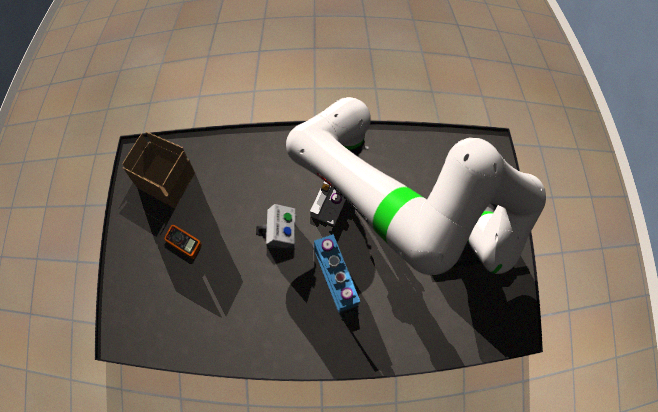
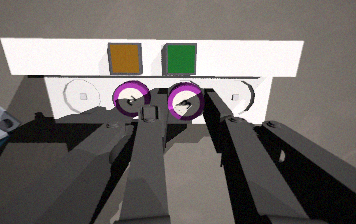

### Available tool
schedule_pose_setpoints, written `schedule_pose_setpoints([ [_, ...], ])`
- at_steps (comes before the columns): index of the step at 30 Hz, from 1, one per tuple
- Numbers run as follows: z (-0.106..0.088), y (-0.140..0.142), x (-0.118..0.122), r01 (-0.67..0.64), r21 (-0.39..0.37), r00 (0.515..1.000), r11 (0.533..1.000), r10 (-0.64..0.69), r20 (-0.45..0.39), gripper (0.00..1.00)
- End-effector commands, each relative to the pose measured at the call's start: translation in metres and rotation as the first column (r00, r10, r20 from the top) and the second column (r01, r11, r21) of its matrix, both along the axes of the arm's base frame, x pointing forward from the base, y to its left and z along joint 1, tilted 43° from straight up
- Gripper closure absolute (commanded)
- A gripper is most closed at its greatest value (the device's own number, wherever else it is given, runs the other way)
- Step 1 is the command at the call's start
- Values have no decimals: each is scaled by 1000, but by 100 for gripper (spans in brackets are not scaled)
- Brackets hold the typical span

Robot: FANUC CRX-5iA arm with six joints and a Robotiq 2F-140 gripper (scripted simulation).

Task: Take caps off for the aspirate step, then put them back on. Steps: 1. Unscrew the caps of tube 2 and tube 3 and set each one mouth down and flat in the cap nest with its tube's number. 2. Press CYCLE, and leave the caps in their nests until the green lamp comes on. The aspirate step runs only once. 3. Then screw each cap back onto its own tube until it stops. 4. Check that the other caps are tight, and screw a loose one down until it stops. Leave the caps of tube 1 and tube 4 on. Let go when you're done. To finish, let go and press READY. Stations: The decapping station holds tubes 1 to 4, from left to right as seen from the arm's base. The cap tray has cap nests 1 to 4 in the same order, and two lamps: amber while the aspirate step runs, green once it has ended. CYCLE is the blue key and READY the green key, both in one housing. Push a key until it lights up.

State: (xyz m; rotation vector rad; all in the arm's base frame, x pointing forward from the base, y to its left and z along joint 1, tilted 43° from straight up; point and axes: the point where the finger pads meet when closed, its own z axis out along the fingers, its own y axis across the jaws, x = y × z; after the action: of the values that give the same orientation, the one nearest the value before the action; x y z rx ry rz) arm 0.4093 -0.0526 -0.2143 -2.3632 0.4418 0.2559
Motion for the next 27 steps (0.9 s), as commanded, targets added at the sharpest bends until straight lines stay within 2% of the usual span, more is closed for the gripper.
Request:
schedule_pose_setpoints([
  [1, 0, 0, 0, 0, -1, 1000, 1000, 0, 1, 70],
  [19, -5, 4, 0, 0, -1, 1000, 1000, 0, 1, 70],
  [20, -5, 4, 0, 0, -1, 1000, 1000, 0, 1, 64],
  [27, -5, 4, 0, 0, -1, 1000, 1000, 0, 1, 64],
])
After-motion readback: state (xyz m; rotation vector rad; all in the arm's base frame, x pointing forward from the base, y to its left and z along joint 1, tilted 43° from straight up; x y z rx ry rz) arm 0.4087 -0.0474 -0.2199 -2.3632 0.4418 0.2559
